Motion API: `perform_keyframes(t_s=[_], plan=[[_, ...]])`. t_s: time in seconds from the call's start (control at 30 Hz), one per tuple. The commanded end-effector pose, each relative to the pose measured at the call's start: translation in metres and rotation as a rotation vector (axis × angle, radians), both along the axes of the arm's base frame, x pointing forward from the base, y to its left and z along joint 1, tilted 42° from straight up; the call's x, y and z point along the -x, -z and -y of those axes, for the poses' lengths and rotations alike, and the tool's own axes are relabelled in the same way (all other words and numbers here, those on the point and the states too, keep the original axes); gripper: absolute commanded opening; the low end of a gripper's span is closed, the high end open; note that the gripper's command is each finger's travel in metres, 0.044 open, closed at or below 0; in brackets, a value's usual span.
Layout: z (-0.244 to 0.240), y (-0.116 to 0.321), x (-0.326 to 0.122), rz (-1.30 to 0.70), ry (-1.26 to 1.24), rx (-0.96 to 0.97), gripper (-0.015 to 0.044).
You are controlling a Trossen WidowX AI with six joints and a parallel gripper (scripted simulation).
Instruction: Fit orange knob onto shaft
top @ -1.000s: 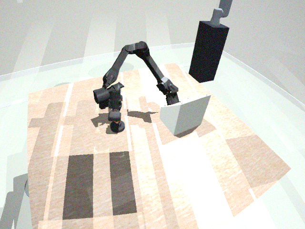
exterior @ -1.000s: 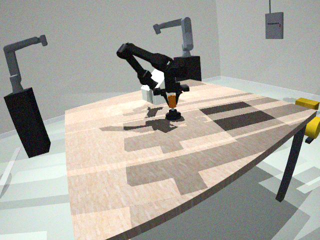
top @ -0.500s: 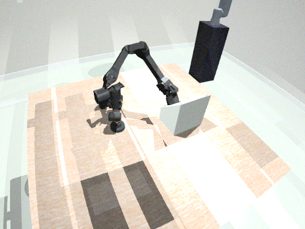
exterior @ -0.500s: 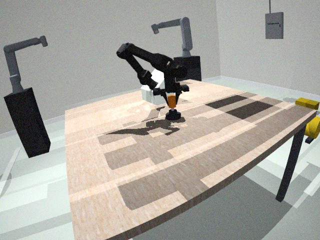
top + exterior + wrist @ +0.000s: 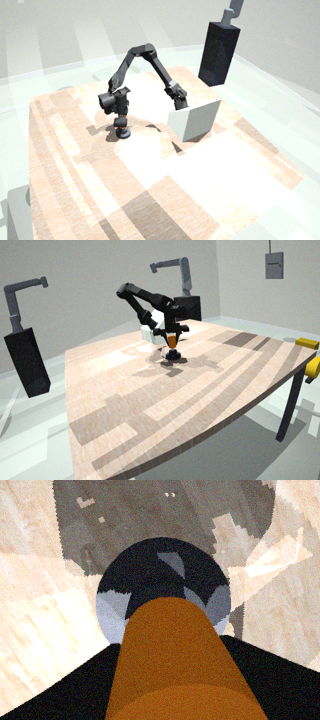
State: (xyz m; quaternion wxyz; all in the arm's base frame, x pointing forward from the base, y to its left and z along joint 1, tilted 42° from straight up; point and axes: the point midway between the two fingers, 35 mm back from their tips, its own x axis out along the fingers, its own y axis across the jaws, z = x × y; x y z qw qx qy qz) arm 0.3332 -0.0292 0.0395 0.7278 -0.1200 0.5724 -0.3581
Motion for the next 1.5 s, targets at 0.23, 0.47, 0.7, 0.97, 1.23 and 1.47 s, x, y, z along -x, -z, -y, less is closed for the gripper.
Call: perform_keyframes(t_s=[0.23,0.47,0.7,0.97,1.23,1.47], plan=[[-0.0023,-0.0033,0.0016,-0.001,-0.001,-0.001,0.0],[-0.0024,-0.004,0.0006,0.11,0.125,-0.016,0.0],[-0.0014,-0.0017,-0.0021,0.137,0.156,-0.02,0.0],[-0.0019,-0.0017,0.0002,0.137,0.156,-0.02,0.0],[0.0005,-0.0006,0.0,0.137,0.156,-0.019,0.0],[-0.0014,-0.003,-0.0003,0.137,0.156,-0.02,0.0]])
